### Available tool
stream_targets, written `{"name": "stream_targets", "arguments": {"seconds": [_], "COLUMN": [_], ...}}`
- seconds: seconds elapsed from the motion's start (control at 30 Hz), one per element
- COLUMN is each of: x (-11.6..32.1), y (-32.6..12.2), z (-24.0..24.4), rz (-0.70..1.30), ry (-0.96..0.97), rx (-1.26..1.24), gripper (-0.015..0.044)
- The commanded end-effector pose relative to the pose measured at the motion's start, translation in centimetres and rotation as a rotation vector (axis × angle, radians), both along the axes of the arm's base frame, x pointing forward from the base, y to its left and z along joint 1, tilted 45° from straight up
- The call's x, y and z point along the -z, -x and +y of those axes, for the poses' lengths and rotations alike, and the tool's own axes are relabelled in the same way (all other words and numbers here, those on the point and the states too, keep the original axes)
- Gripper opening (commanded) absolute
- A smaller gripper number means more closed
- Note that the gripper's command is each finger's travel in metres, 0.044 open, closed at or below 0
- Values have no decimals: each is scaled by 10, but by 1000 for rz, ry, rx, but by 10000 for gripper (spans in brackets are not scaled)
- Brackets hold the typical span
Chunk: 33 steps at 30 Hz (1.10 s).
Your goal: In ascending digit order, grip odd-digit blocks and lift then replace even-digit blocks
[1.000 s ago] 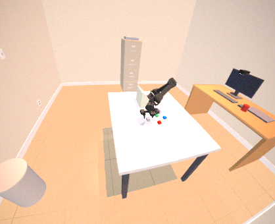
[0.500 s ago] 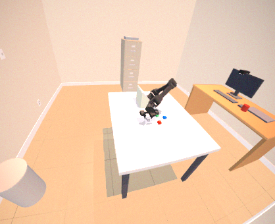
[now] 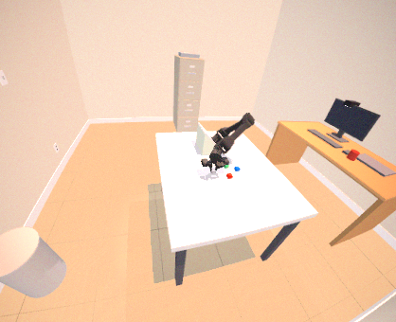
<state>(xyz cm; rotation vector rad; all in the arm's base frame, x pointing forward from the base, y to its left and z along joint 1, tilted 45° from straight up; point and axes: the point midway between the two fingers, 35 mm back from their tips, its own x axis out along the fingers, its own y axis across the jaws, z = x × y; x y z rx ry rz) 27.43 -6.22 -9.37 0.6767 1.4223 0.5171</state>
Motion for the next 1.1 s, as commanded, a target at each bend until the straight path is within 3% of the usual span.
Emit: {"name": "stream_targets", "arguments": {"seconds": [0.0,1.07], "x": [0,-11], "y": [0,1], "z": [0,-10], "rz": [0,0], "ry": [-3,-2], "rx": [4,4], "gripper": [120,120]}}
